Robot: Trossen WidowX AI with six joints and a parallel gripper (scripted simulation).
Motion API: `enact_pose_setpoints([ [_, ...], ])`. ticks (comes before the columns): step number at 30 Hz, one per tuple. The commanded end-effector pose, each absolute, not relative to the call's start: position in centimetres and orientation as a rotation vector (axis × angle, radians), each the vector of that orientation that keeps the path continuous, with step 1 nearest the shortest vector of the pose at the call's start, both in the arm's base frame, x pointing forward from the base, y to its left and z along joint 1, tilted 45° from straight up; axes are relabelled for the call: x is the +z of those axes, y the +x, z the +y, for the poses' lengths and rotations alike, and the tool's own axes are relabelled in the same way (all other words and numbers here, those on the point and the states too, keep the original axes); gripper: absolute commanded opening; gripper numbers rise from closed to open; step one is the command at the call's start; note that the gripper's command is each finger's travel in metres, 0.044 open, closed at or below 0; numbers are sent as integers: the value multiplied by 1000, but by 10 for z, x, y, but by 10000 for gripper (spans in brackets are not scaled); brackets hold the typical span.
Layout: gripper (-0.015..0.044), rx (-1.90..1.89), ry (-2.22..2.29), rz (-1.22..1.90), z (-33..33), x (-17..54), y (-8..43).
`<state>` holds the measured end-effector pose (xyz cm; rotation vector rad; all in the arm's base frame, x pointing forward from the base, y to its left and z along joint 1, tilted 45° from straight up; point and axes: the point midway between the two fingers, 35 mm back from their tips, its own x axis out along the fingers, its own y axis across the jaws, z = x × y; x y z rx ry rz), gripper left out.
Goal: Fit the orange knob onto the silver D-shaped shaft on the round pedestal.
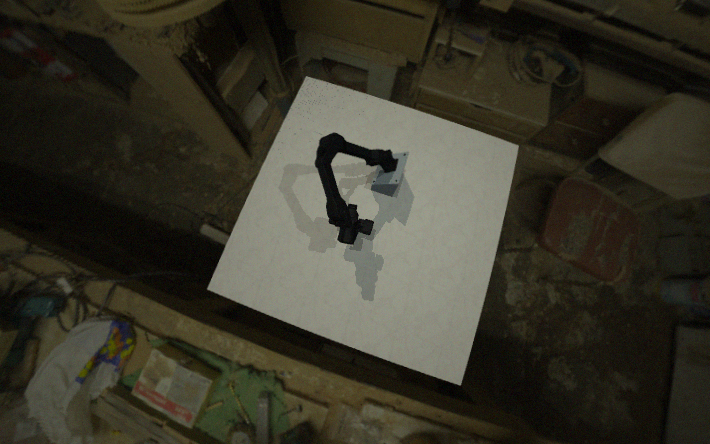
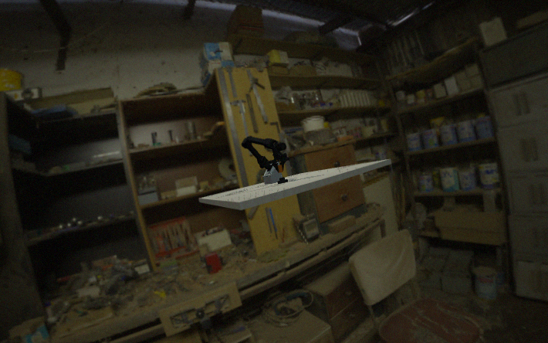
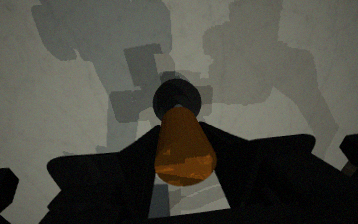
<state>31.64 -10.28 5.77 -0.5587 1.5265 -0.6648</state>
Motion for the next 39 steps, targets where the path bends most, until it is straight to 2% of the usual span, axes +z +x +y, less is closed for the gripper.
enact_pose_setpoints([
  [1, 0, -744, -479, 1478, -103, 58, 316],
  [39, 0, -1260, 154, 1042, -105, 60, 318],
])
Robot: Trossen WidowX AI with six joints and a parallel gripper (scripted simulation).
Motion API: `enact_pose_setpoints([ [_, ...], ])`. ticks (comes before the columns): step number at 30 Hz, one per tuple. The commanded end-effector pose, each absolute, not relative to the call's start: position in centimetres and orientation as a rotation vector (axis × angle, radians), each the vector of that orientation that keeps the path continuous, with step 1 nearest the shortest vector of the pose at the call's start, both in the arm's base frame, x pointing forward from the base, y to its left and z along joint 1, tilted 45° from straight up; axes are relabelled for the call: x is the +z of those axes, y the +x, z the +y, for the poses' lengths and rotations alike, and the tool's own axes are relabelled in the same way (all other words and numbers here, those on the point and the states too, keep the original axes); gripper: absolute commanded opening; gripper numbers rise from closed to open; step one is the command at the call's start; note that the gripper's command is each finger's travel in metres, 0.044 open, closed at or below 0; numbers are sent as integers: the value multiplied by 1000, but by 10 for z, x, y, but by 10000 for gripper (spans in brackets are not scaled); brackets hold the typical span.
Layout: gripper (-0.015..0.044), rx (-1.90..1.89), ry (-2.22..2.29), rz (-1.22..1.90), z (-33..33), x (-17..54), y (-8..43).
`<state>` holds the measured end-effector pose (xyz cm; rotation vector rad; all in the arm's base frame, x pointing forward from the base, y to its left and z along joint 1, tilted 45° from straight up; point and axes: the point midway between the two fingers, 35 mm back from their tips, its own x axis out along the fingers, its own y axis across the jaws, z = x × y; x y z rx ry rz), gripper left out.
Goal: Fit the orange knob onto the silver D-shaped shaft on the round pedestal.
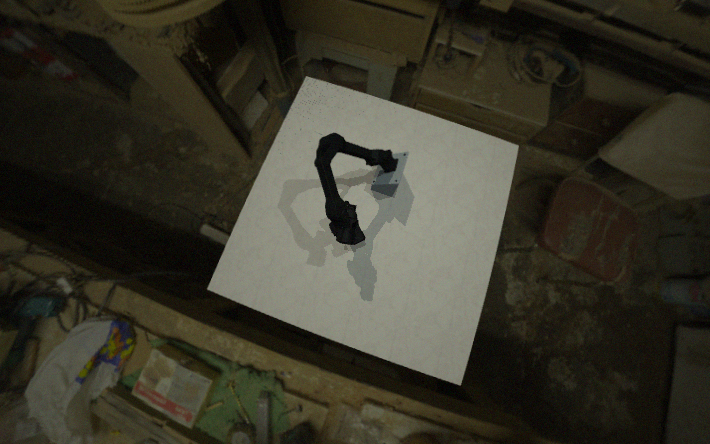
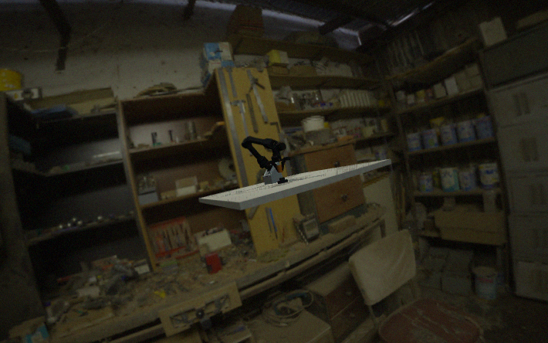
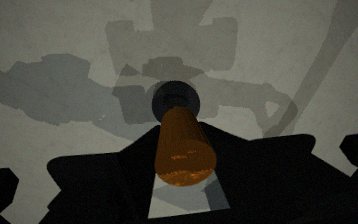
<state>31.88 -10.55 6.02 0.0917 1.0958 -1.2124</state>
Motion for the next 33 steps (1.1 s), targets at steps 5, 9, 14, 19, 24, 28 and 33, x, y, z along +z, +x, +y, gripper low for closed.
enact_pose_setpoints([
  [5, 0, -1329, 254, 959, -104, 59, 316],
  [9, 0, -1351, 288, 931, -103, 59, 316],
  [14, 0, -1351, 288, 931, -106, 56, 316],
  [19, 0, -1351, 288, 930, -117, 46, 316],
  [24, 0, -1352, 288, 930, -122, 41, 315],
  [28, 0, -1355, 293, 925, -121, 43, 316],
  [33, 0, -1356, 294, 924, -121, 44, 317],
])
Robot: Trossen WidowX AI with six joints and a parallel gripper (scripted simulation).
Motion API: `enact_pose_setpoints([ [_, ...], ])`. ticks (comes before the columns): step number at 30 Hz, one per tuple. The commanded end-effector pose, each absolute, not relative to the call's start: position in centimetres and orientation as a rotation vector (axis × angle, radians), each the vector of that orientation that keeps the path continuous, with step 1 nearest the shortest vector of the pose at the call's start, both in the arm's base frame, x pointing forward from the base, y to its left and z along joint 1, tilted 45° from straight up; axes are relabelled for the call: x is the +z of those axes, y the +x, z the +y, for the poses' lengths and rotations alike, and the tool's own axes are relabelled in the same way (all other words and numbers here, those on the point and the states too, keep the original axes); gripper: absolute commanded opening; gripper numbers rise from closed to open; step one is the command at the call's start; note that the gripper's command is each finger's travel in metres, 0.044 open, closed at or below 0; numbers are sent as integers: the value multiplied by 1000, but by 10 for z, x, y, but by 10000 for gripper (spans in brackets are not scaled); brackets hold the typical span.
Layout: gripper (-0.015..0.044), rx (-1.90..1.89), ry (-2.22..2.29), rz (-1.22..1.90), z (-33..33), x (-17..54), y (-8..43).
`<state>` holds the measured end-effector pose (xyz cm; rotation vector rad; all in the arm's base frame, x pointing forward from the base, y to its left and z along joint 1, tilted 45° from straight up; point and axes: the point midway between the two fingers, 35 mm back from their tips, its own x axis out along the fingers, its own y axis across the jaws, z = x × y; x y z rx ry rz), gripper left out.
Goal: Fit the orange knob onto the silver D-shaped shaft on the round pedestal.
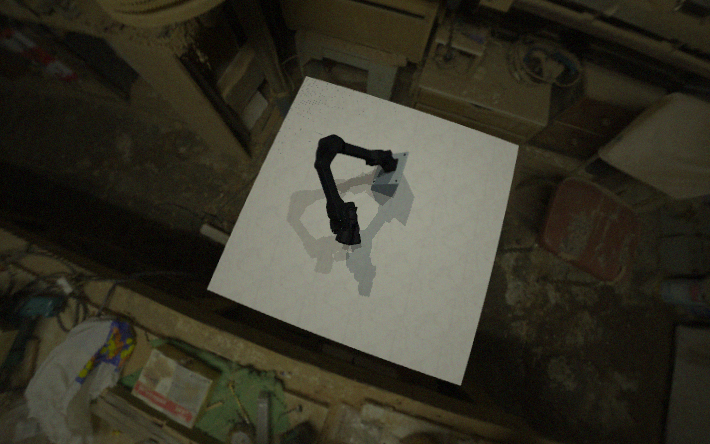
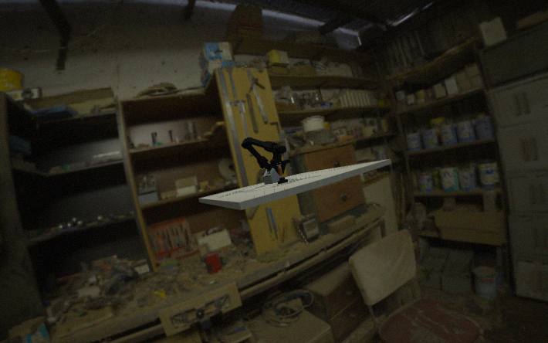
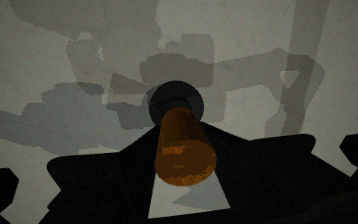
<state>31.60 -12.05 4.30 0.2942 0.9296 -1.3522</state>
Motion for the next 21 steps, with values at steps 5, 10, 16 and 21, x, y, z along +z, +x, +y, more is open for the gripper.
enact_pose_setpoints([
  [5, 0, -1356, 294, 924, -122, 43, 317],
  [10, 0, -1356, 294, 924, -123, 42, 316],
  [16, 0, -1356, 294, 924, -123, 41, 316],
  [21, 0, -1356, 294, 924, -124, 40, 316],
])
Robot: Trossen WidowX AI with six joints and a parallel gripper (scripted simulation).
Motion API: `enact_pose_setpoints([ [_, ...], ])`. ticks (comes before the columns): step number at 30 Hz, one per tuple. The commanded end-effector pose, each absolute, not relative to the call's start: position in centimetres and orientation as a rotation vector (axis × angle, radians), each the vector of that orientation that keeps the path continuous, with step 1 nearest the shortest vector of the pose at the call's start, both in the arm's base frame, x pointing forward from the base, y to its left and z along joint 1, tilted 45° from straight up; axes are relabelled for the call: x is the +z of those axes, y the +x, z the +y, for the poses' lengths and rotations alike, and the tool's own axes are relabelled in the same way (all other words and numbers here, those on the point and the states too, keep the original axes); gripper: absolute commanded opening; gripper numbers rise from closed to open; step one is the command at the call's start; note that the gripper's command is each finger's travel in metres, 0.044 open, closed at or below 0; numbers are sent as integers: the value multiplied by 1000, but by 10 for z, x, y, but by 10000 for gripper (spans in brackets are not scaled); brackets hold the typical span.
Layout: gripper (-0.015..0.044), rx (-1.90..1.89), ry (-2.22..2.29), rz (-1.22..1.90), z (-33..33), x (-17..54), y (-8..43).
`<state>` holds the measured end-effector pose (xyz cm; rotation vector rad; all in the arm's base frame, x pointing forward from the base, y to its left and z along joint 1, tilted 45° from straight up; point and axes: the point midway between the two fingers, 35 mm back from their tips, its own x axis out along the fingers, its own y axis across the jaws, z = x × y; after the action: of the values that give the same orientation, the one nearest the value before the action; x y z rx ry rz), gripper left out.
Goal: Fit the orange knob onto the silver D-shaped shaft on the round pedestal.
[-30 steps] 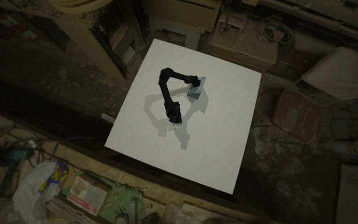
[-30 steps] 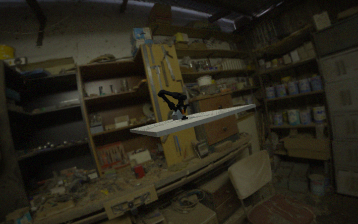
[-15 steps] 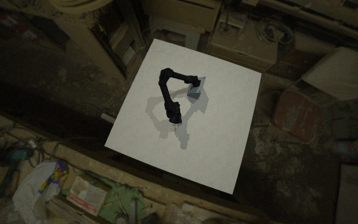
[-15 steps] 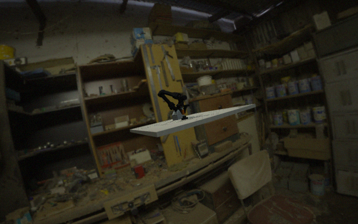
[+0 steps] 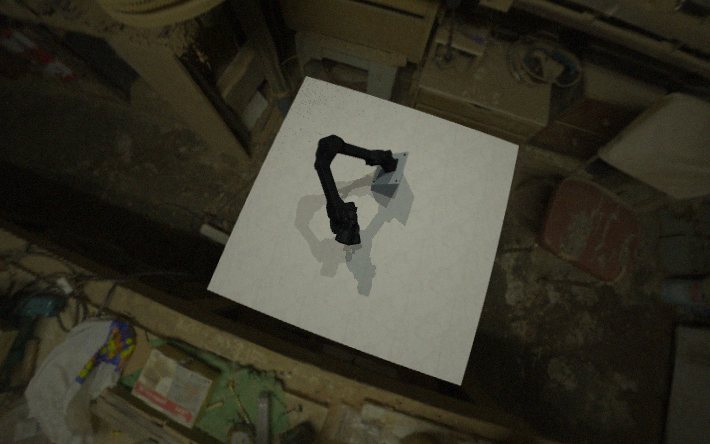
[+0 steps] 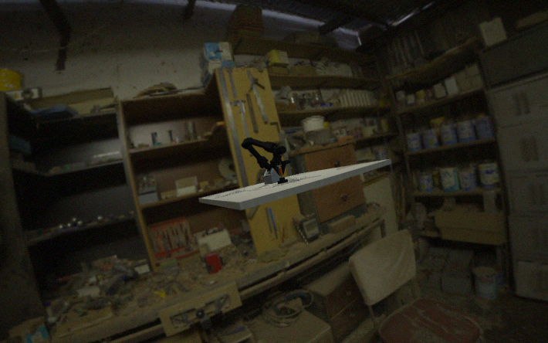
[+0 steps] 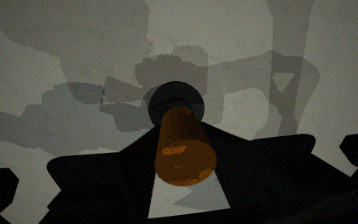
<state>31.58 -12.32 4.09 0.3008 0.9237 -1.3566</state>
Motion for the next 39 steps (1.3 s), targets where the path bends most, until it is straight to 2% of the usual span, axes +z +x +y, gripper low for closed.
enact_pose_setpoints([
  [1, 0, -1356, 294, 924, -124, 40, 316],
  [39, 0, -1377, 326, 896, -130, 34, 315],
])
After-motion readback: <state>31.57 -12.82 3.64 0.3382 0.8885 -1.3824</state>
